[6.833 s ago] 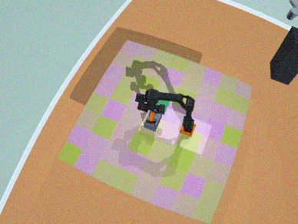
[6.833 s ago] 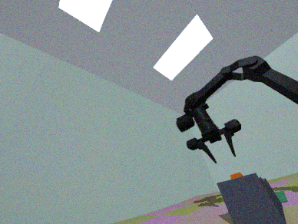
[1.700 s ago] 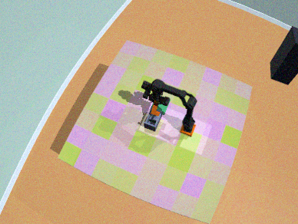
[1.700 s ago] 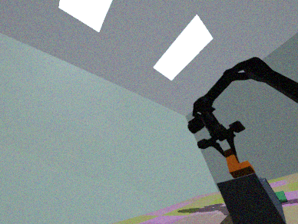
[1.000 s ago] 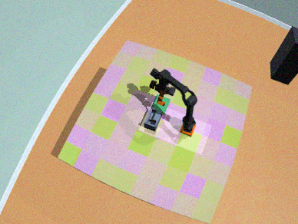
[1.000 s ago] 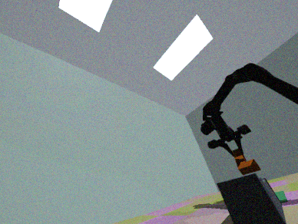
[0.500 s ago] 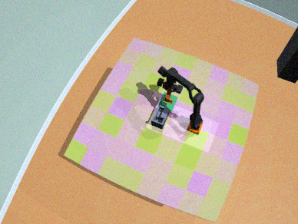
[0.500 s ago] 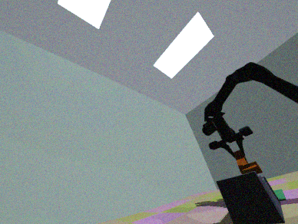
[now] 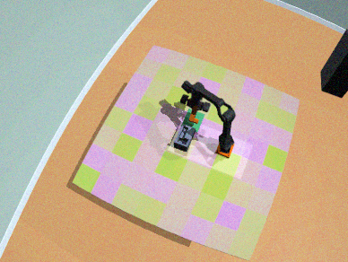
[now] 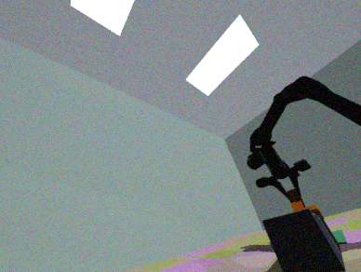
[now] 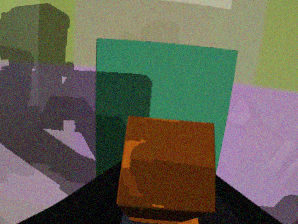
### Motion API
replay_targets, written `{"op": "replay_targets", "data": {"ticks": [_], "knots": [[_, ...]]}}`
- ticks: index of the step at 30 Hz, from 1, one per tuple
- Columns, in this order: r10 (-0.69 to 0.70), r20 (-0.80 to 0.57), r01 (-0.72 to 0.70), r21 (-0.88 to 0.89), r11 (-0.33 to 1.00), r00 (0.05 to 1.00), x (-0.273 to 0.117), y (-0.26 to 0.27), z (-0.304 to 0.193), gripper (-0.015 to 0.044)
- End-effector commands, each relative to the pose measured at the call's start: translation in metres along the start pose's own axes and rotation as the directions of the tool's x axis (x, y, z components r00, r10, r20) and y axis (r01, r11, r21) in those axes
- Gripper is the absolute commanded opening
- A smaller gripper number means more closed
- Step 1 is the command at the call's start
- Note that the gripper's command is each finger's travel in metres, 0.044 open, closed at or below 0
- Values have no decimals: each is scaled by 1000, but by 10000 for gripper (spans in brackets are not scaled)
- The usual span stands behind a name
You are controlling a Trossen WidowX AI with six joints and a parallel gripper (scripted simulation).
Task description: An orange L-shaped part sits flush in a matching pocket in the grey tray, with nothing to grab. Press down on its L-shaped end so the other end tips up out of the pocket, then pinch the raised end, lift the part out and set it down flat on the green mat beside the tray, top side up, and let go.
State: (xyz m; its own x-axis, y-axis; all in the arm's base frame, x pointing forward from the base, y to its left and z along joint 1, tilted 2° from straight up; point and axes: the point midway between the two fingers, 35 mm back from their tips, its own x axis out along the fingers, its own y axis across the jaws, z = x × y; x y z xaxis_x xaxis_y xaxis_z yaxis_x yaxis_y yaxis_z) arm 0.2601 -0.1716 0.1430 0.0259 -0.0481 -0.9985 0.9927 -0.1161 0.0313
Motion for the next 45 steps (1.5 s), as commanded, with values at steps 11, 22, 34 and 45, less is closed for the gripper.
{"op": "replay_targets", "data": {"ticks": [11, 22, 34, 45], "knots": [[-1, -4, 1, -4, 1000, 1000, 22, 0, -1, 0], [-1, -4, 1, -4, 1000, 1000, 39, 0, -1, 0], [-1, -4, 1, -4, 1000, 1000, 46, 0, -1, 0], [-1, -4, 1, -4, 1000, 1000, 46, 0, -1, 0]]}}
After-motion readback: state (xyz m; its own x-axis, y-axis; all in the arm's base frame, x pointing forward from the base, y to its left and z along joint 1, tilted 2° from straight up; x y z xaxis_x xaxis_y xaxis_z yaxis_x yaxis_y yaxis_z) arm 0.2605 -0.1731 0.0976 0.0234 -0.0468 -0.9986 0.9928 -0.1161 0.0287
